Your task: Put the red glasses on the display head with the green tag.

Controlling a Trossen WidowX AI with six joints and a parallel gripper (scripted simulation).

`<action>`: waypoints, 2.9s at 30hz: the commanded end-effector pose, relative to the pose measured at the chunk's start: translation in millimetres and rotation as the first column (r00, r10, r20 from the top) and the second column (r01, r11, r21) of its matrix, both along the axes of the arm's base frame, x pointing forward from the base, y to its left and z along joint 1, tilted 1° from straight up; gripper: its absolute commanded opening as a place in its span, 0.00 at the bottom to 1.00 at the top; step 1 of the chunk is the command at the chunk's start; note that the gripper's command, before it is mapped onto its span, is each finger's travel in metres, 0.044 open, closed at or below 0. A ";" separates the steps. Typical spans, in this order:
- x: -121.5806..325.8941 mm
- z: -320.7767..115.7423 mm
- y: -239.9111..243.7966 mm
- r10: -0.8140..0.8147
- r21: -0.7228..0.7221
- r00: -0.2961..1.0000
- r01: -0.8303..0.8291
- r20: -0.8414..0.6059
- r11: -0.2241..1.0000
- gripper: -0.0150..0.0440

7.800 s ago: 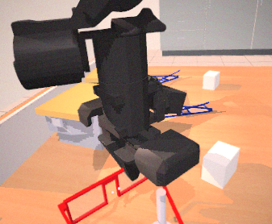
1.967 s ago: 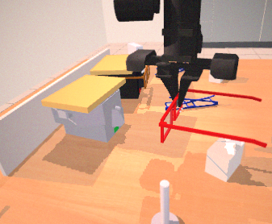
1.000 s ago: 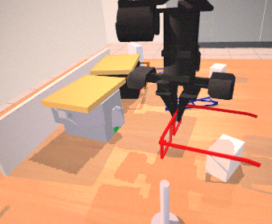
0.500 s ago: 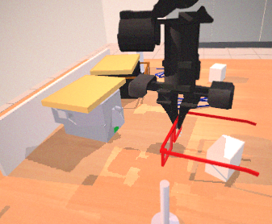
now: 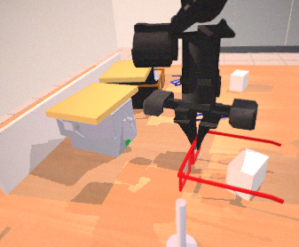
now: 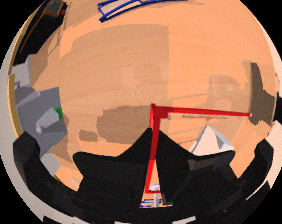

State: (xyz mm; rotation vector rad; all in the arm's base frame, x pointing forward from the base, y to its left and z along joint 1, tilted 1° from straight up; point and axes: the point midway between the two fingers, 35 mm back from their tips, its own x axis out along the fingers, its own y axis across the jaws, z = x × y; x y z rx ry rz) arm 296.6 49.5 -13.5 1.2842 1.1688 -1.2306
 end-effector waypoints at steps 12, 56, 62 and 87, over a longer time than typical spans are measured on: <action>-2.4 -6.7 -0.3 0.000 -0.001 1.000 0.000 -0.007 1.000 0.39; -5.0 50.6 -1.3 0.001 -0.002 1.000 -0.001 -0.017 1.000 0.44; -5.0 43.9 -1.0 -0.003 -0.002 1.000 0.003 -0.014 1.000 0.59; -13.4 38.1 -0.2 -0.024 -0.001 1.000 0.024 -0.018 1.000 0.49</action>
